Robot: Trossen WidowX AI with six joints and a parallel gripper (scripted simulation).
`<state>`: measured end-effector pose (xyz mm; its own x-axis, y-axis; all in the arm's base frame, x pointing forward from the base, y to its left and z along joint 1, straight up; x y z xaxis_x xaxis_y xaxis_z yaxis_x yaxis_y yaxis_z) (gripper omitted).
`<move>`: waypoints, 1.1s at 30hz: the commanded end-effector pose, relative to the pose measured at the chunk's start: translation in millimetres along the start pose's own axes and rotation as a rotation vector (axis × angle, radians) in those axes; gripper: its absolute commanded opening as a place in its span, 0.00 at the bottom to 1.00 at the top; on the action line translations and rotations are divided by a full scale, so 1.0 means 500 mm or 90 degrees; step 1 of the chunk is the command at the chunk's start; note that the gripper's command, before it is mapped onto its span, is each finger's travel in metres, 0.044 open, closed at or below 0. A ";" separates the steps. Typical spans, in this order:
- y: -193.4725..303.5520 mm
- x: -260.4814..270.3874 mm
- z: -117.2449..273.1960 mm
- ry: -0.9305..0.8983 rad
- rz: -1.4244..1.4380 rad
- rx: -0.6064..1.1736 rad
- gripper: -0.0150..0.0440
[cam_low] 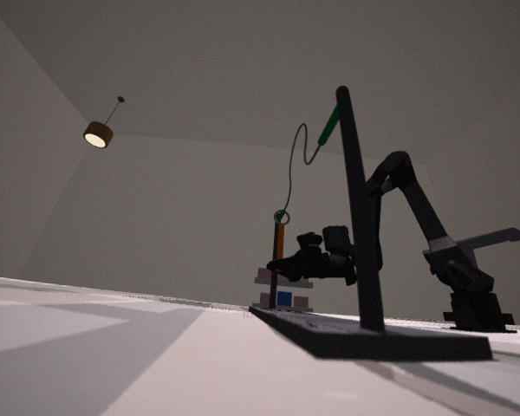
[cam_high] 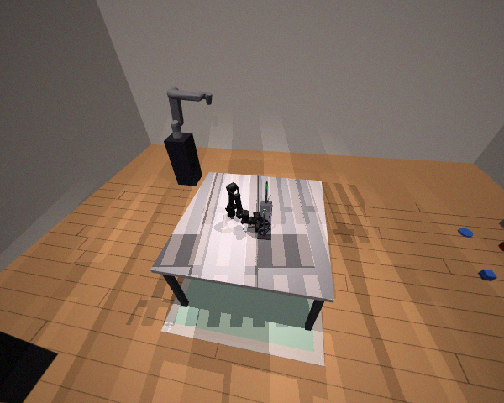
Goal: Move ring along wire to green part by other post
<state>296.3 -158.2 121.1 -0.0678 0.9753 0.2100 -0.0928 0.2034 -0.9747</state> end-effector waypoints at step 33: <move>-0.010 0.001 0.000 0.000 0.001 -0.001 0.00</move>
<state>296.1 -158.1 121.6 -0.0666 0.9743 0.2152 -0.0965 0.2084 -0.9733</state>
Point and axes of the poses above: the point midway between the two fingers, 35 mm back from their tips, its own z axis back along the fingers, its own x axis across the jaws, y = z × x, the point moved 3 cm from there along z, back along the fingers, and after that the axes turned 13 degrees about -z, right-handed, at the moved point
